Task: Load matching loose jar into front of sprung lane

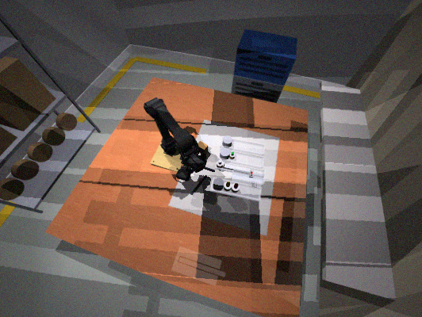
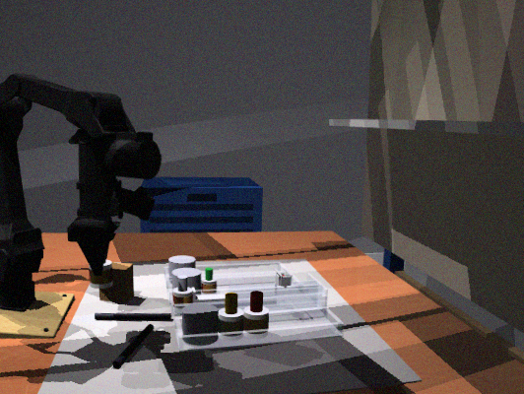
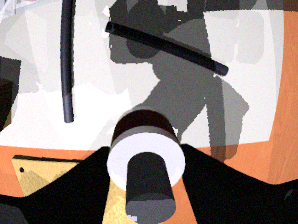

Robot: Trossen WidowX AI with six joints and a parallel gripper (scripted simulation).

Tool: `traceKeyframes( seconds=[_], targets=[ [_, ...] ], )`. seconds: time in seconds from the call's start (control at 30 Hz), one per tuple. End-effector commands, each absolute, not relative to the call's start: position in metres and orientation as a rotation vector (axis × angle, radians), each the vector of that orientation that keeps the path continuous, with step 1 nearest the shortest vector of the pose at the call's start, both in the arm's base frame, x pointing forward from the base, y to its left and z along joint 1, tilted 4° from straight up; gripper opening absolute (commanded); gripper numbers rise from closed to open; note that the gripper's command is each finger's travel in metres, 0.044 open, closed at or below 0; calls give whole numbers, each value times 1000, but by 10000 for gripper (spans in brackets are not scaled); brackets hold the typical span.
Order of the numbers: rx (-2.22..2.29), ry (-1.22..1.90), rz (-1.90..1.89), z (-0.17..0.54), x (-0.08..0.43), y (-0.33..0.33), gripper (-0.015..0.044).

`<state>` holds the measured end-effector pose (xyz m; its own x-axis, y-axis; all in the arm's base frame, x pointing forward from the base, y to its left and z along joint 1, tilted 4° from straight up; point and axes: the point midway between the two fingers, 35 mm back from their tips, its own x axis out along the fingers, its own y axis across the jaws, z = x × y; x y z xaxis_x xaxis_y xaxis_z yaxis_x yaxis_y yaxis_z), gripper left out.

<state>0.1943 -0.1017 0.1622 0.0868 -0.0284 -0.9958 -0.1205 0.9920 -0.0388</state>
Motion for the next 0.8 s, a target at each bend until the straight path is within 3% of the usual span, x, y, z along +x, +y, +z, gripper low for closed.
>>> traceKeyframes(
  seconds=[0.0,0.77],
  targets=[
    [-130,1477,72,160,209,-92,0],
    [-162,1470,115,131,266,-10,0]
  ],
)
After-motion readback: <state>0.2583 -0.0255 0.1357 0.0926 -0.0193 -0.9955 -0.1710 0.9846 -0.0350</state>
